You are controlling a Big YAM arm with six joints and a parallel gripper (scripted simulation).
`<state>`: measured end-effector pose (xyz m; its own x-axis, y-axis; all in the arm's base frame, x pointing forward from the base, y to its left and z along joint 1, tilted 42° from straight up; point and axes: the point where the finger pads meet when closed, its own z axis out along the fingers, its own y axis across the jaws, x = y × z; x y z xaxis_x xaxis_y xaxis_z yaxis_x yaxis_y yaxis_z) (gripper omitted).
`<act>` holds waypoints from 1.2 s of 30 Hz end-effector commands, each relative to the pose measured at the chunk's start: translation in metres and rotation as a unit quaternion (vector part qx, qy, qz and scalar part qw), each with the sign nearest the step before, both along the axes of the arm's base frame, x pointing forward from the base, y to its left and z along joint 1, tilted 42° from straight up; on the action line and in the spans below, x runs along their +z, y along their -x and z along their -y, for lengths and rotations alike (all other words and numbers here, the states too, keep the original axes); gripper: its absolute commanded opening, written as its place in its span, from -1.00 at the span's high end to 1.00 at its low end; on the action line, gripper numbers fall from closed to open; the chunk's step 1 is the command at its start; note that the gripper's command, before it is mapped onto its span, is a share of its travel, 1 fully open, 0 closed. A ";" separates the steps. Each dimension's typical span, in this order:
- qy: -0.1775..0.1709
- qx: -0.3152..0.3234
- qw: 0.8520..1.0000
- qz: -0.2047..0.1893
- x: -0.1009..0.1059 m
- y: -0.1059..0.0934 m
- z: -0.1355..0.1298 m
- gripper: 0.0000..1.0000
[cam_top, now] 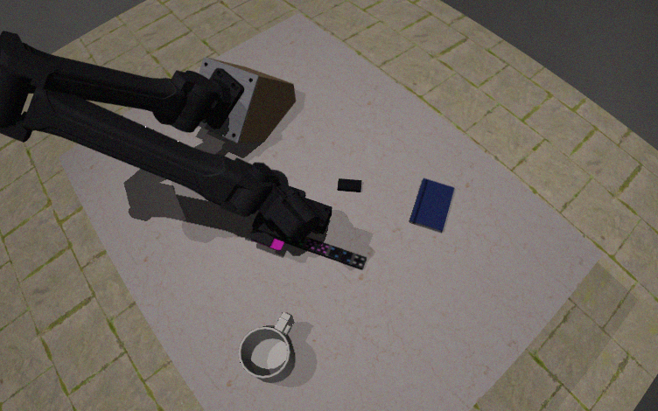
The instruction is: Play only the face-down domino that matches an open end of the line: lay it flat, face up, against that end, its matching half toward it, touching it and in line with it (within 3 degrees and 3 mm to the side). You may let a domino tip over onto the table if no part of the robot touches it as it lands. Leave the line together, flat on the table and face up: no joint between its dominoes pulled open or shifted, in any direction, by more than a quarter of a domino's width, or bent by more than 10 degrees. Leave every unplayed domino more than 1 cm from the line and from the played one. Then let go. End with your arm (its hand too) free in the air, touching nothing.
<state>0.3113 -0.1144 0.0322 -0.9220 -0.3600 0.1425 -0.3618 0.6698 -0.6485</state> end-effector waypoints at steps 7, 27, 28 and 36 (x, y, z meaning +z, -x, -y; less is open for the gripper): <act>0.000 0.001 1.000 0.014 0.009 -0.010 -0.004 -0.87; 0.000 0.002 1.000 0.021 0.015 -0.015 -0.006 -0.87; 0.000 0.002 1.000 0.023 0.017 -0.017 -0.007 -0.87; 0.000 -0.001 1.000 0.007 0.009 -0.001 -0.006 -0.87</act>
